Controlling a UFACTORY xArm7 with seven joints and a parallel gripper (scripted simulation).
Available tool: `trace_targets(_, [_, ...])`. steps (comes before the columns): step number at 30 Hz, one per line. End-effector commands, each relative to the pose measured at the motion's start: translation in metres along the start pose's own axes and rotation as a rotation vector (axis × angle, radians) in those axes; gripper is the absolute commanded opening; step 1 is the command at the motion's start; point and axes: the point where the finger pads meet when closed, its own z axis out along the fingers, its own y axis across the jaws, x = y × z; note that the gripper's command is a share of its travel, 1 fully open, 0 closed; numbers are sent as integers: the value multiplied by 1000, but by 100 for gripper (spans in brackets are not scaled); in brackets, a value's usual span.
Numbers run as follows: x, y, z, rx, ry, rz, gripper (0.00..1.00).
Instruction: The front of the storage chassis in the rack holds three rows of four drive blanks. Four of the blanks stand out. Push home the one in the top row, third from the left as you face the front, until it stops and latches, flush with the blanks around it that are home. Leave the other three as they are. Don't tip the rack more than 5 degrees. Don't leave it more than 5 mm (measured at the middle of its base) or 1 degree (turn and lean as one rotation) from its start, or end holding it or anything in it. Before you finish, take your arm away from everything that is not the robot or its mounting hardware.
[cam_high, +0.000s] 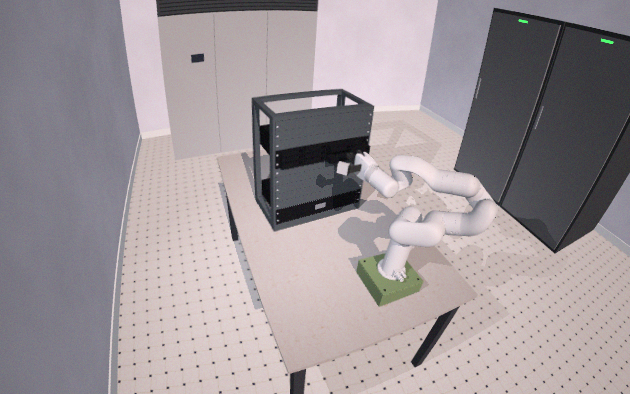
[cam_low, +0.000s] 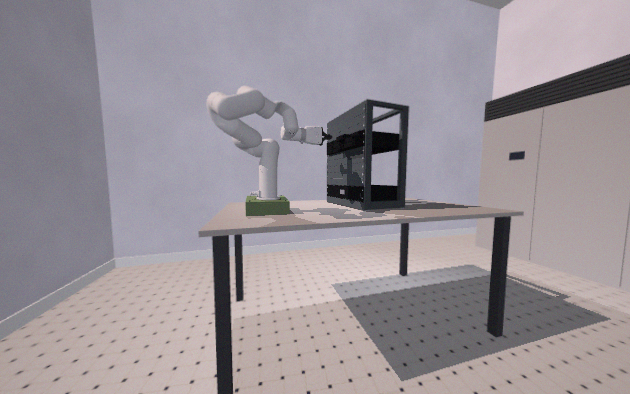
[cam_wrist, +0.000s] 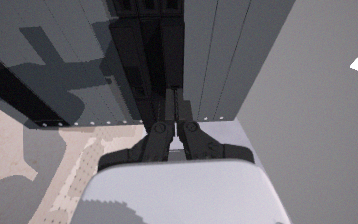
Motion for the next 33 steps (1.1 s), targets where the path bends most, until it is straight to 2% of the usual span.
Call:
trace_targets(1, [0,2,7,-1,-6,1,0])
trace_targets(11, [-1,2,53,-1,-6,1,0])
trace_targets(33, [0,3,62,-1,-6,1,0])
